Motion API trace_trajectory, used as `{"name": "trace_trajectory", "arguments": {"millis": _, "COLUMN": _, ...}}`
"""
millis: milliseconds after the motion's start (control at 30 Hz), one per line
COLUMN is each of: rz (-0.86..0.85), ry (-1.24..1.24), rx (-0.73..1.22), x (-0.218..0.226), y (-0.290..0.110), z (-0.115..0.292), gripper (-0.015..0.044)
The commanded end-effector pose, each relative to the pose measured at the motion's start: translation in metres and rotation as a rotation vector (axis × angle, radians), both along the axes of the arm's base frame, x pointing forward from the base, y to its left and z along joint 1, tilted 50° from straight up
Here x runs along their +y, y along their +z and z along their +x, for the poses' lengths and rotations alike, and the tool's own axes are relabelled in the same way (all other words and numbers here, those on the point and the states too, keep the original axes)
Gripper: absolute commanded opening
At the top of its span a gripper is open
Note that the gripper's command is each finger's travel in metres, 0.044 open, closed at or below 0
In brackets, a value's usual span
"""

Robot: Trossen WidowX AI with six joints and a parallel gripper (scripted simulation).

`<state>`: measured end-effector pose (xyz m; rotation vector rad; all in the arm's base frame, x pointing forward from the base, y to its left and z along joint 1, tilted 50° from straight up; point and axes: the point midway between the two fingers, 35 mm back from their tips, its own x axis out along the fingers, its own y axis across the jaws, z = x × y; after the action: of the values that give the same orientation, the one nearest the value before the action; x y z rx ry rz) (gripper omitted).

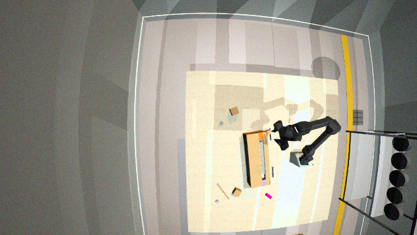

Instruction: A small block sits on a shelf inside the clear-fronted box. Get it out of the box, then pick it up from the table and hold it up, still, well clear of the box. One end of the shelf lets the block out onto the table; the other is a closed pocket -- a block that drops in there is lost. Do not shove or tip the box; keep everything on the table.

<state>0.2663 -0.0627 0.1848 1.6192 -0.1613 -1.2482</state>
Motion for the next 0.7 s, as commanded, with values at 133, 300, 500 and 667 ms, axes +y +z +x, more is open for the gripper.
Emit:
{"name": "trace_trajectory", "arguments": {"millis": 133, "rz": 0.149, "ry": -0.158, "rx": -0.202, "x": -0.002, "y": 0.003, "z": -0.003, "gripper": 0.0285}}
{"name": "trace_trajectory", "arguments": {"millis": 300, "rz": 0.149, "ry": -0.158, "rx": -0.202, "x": -0.002, "y": 0.003, "z": -0.003, "gripper": 0.0285}}
{"name": "trace_trajectory", "arguments": {"millis": 500, "rz": 0.158, "ry": -0.163, "rx": -0.197, "x": -0.041, "y": -0.032, "z": 0.010, "gripper": 0.0285}}
{"name": "trace_trajectory", "arguments": {"millis": 667, "rz": 0.144, "ry": -0.157, "rx": -0.206, "x": -0.074, "y": -0.055, "z": 0.010, "gripper": 0.0285}}
